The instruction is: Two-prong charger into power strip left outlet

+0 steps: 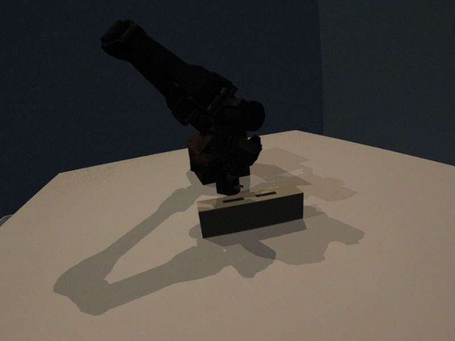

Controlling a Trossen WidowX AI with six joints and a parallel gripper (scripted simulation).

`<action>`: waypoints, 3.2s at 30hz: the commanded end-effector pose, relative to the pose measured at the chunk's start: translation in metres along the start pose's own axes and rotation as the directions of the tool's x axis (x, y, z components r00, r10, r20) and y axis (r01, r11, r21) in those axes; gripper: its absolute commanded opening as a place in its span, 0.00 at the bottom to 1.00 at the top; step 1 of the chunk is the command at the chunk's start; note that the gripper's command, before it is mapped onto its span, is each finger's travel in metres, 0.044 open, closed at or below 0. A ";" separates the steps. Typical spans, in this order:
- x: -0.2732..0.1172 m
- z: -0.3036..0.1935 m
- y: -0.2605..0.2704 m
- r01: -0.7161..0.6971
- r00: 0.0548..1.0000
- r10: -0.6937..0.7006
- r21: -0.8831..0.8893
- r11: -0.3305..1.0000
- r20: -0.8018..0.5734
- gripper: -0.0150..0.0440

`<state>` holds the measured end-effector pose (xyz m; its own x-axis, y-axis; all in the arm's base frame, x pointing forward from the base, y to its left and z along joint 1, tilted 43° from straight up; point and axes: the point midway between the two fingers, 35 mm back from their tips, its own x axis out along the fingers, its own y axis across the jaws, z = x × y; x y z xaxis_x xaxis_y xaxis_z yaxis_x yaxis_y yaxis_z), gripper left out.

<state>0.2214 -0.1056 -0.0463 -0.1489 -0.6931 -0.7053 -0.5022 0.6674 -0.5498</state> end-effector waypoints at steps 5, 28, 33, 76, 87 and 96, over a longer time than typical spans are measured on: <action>-0.034 -0.002 0.000 0.004 1.000 -0.004 0.005 1.000 0.012 0.25; -0.025 0.013 0.010 -0.017 1.000 0.012 0.268 0.963 0.020 0.25; -0.021 0.018 0.013 -0.024 1.000 0.018 0.341 0.940 0.022 0.25; -0.001 0.055 0.013 -0.055 0.998 0.042 0.662 0.747 0.036 0.25; 0.000 0.065 0.005 -0.057 0.998 0.043 0.679 0.732 0.037 0.25; 0.000 0.073 -0.001 -0.057 0.998 0.044 0.691 0.721 0.037 0.25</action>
<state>0.2795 -0.0859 -0.0789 -0.1412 -0.6525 -0.7445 0.2232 0.7117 -0.6661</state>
